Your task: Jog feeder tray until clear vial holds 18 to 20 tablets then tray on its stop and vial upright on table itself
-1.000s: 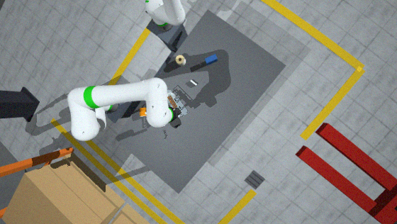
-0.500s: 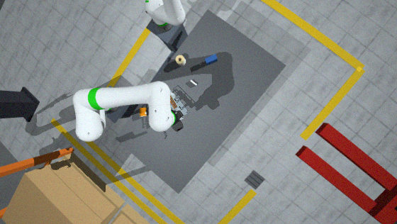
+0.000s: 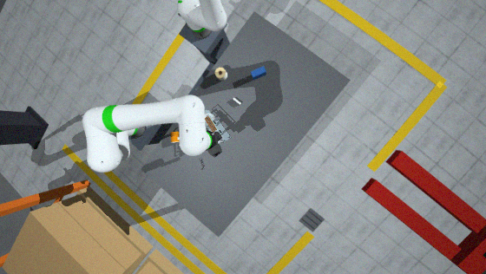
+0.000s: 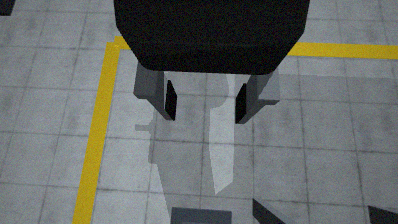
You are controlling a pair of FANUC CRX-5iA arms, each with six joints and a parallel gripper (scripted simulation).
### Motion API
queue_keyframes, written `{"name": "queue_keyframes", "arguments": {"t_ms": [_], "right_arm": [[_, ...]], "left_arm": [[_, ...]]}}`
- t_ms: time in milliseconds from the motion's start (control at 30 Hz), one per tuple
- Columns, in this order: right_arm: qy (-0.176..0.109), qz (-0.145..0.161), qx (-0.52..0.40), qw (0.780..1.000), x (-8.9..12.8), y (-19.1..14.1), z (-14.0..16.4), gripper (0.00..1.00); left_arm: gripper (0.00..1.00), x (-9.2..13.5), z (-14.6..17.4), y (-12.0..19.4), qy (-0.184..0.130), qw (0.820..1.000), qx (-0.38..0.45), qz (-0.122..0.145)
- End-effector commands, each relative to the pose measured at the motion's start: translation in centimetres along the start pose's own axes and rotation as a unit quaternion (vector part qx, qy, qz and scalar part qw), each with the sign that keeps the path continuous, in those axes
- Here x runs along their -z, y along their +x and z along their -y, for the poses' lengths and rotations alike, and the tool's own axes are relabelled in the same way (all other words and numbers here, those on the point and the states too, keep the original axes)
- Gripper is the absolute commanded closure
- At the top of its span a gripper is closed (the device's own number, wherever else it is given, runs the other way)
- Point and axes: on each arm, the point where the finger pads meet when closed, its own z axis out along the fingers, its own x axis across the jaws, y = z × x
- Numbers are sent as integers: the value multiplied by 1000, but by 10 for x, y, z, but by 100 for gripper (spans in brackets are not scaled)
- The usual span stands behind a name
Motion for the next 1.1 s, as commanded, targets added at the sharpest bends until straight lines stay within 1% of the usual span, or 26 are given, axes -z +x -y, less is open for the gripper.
{"name": "queue_keyframes", "arguments": {"t_ms": [0,67,133,267,767,1067], "right_arm": [[-1,0,0,1000,1,0,-2,100],[-1,0,0,1000,2,0,4,100],[-1,0,0,1000,6,0,18,100],[-1,0,0,1000,7,0,23,100],[-1,0,0,1000,6,0,18,100],[-1,0,0,1000,1,0,0,100]], "left_arm": [[0,1,0,0,-1,1000,0,0],[0,1,0,0,-1,1000,0,0],[0,1,0,0,-1,1000,0,0],[0,1,0,0,-1,1000,0,0],[0,1,0,0,-1,1000,0,0],[0,1,0,0,-1,1000,0,0]]}}
